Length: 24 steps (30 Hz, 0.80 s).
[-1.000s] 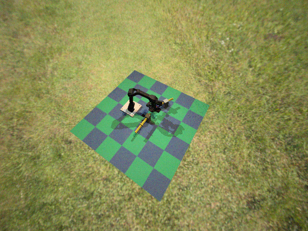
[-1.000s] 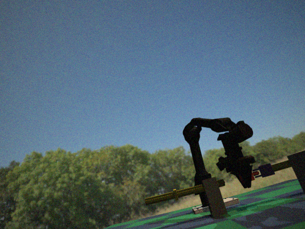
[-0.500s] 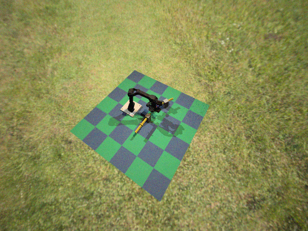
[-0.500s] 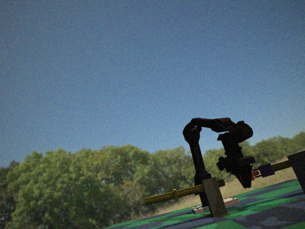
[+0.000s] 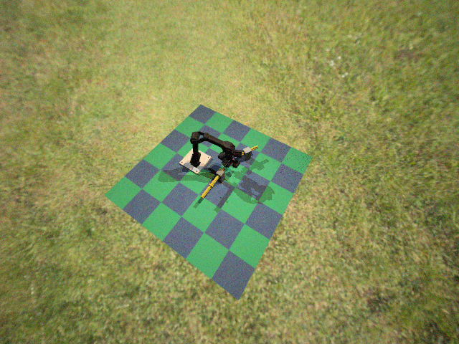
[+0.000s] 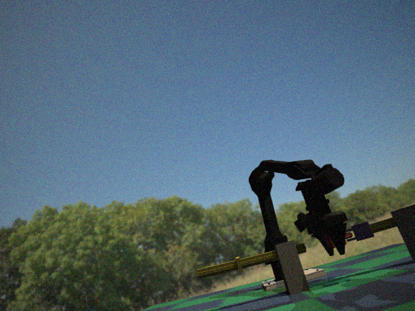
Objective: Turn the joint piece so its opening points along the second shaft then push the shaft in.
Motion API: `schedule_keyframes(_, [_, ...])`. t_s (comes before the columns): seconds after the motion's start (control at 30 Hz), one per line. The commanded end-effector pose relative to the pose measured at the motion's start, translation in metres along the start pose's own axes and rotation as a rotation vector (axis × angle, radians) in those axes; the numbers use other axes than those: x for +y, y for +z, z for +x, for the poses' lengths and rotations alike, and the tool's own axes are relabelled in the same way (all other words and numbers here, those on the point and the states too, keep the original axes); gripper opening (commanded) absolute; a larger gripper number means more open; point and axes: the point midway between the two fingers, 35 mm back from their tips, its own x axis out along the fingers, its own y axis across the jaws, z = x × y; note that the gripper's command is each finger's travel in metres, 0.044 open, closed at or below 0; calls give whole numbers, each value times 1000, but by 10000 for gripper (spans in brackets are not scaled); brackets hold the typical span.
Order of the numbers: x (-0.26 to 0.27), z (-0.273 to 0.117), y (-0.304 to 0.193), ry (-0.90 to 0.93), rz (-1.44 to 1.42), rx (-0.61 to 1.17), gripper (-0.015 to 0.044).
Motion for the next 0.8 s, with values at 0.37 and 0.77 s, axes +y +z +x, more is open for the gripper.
schedule_keyframes(0.37, [-1, -28, 2, 6, 0, 101, 440])
schedule_keyframes(0.77, [3, -48, 1, 23, -149, 99, 440])
